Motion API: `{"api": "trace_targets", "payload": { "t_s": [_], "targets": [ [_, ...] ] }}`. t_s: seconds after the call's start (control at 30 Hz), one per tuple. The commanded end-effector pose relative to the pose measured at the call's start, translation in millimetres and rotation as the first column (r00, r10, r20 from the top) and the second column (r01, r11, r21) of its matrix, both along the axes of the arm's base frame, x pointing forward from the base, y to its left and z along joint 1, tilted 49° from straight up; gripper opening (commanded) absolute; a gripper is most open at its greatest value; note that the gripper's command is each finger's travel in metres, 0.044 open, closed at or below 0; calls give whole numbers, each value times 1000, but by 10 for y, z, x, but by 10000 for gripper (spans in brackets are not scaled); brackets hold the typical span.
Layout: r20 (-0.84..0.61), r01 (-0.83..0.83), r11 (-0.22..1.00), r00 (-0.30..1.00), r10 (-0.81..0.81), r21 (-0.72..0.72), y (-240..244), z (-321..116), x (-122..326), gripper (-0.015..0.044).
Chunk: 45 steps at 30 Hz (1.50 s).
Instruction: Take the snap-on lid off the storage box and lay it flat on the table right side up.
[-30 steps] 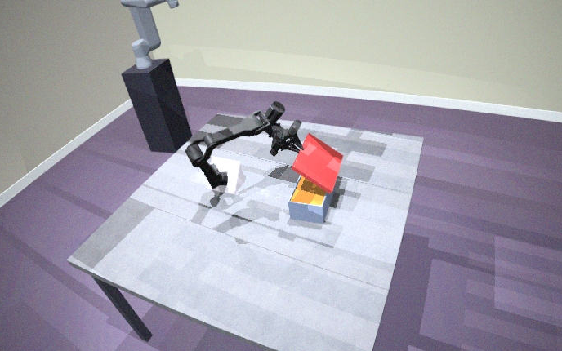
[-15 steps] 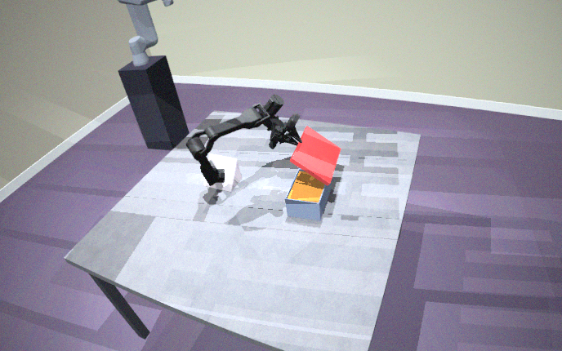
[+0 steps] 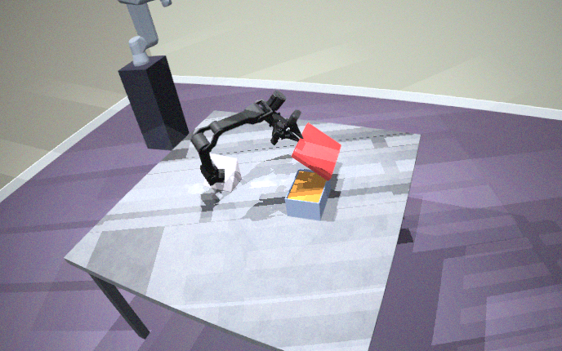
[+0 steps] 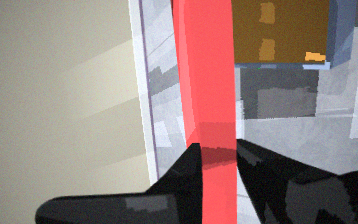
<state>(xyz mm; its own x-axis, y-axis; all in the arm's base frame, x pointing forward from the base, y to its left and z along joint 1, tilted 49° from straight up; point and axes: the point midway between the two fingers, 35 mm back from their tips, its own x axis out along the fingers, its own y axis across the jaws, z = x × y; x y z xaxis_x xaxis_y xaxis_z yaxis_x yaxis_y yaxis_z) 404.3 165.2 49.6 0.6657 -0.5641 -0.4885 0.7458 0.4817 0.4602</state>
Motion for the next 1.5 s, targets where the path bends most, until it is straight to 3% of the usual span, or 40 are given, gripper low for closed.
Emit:
{"api": "trace_targets", "payload": {
  "t_s": [0.0, 1.47],
  "targets": [
    [10, -3, 1000, 1000, 3, 1, 93, -50, -6, 0],
    [12, -3, 1000, 1000, 3, 7, 697, -678, -74, 0]
  ]
}}
